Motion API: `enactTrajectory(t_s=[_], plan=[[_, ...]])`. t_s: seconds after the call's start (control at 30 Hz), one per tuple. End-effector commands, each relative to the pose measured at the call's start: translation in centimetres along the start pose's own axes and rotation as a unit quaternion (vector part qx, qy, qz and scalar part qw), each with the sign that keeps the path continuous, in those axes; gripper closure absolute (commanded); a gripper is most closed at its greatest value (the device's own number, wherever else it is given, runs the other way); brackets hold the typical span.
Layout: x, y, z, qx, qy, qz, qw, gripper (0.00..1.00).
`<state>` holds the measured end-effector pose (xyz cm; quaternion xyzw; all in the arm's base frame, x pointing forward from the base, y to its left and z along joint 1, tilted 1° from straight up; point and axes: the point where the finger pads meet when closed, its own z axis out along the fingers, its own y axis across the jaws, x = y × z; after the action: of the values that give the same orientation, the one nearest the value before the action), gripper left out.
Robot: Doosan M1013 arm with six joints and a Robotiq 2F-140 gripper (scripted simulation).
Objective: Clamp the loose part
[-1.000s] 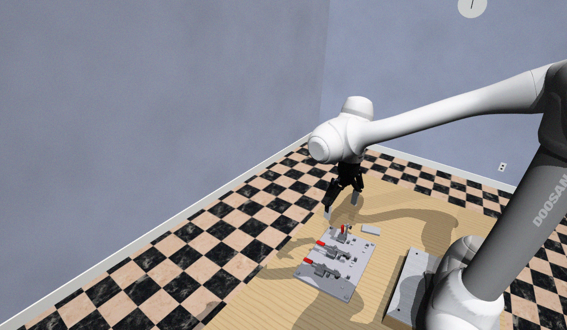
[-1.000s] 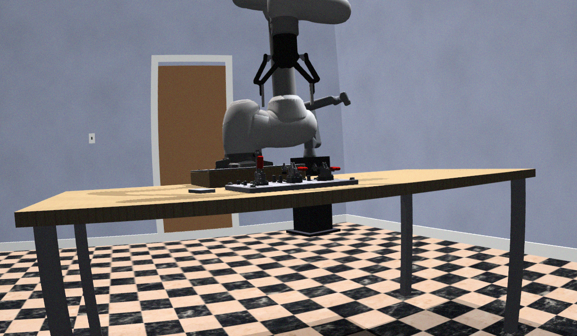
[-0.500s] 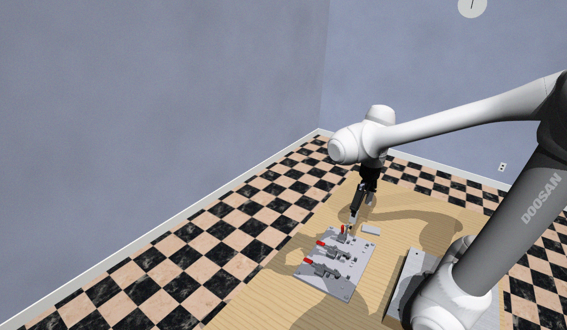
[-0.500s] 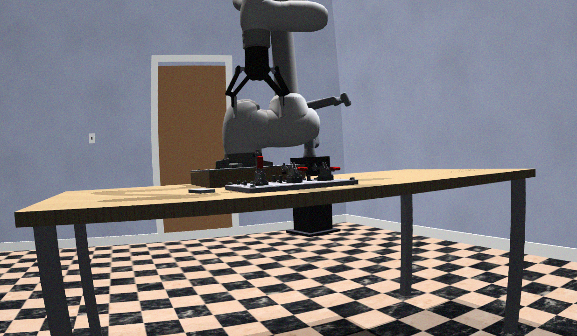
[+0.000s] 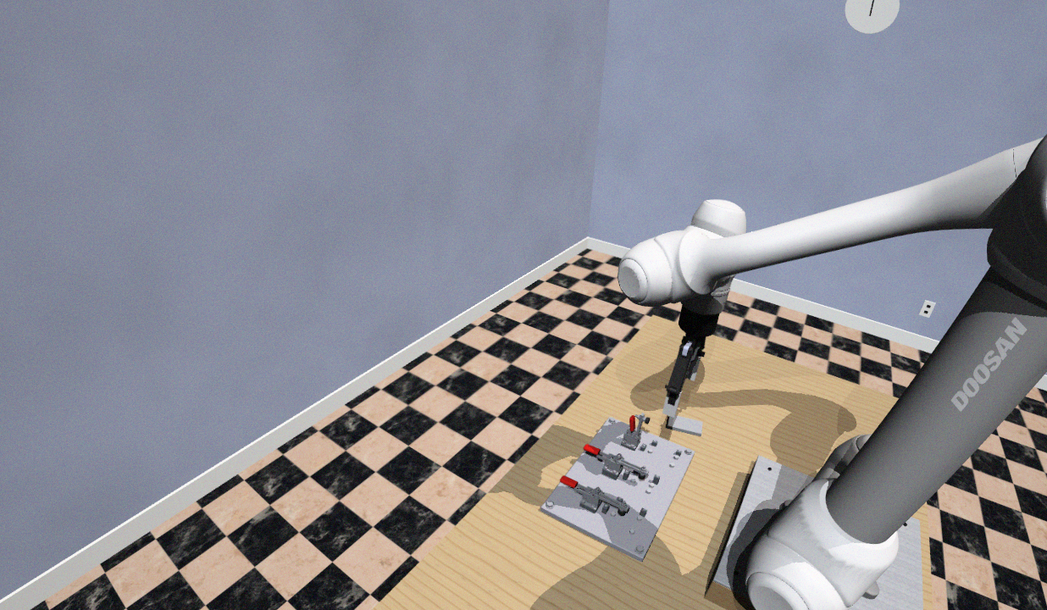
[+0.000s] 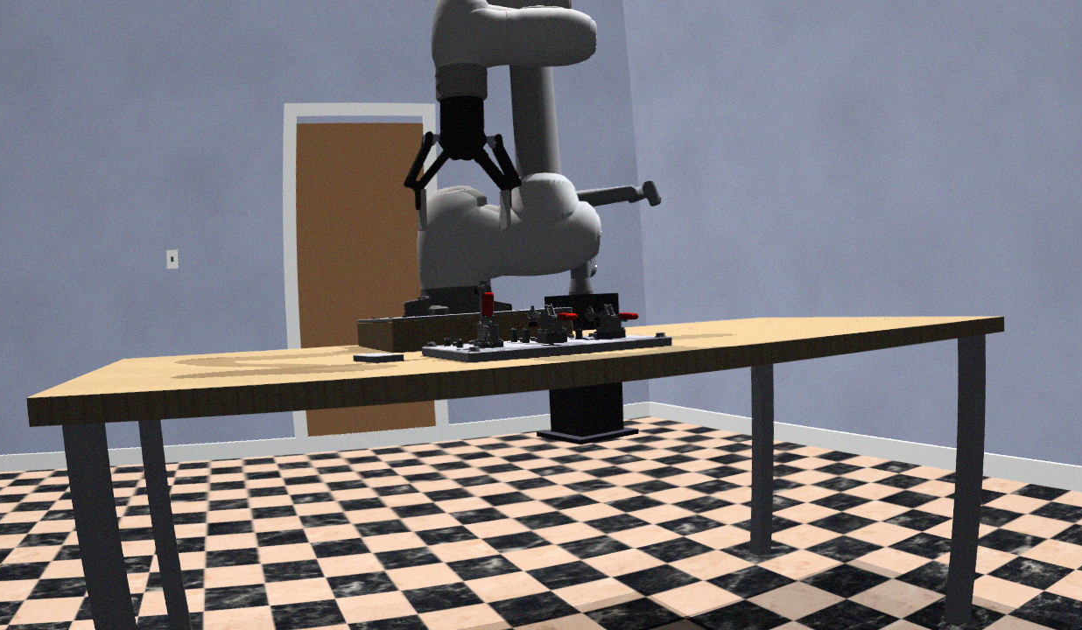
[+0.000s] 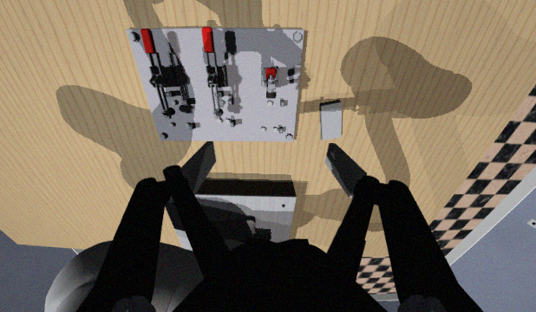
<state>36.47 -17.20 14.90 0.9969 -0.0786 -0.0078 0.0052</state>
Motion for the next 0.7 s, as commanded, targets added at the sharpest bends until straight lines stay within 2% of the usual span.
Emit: enactTrajectory(t_s=[0.0,0.37,0.4,0.67], plan=[[-0.13,0.0,0.18,0.002,0.002,-0.001,1.0,0.0],[-0.13,0.0,0.18,0.002,0.002,-0.001,1.0,0.0],[-0.13,0.0,0.18,0.002,0.002,-0.001,1.0,0.9],[-0.13,0.0,0.18,0.002,0.002,-0.001,1.0,0.9]])
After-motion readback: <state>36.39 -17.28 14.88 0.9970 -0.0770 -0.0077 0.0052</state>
